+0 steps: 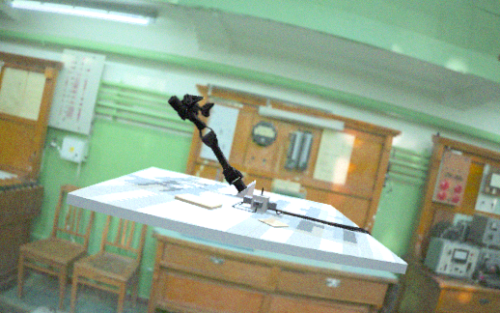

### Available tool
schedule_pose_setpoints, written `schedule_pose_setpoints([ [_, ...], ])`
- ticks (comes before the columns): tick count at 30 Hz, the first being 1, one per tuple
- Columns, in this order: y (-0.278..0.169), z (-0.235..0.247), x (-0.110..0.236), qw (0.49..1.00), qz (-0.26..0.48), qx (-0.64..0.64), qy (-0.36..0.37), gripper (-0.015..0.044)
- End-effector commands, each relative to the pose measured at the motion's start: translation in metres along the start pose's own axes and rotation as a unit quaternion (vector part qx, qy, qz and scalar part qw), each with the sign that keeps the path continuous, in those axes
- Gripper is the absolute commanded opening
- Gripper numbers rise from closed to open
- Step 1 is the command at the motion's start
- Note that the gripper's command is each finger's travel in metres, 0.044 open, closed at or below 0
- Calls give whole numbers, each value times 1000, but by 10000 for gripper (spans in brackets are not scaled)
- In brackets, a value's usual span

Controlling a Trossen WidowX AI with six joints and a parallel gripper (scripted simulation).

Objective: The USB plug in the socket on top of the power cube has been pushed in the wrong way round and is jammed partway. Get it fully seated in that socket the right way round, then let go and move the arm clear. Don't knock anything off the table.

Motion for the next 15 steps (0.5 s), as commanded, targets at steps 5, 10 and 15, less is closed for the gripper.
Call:
schedule_pose_setpoints([
  [5, 49, 7, -40, 994, -53, -75, -54, 440],
  [10, 99, 1, -85, 974, -130, -139, -119, 440],
  [15, 155, -25, -140, 930, -235, -190, -208, 440],
])
Point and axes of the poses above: the point midway between the two fingers, 35 mm back from their tips, its own x axis back along the fingers, its own z axis across the jaws, y = z × x, the point moved 6 cm from there along x, back along the fingers, and after that the axes turned 12 degrees about x, right-handed, at the moved point
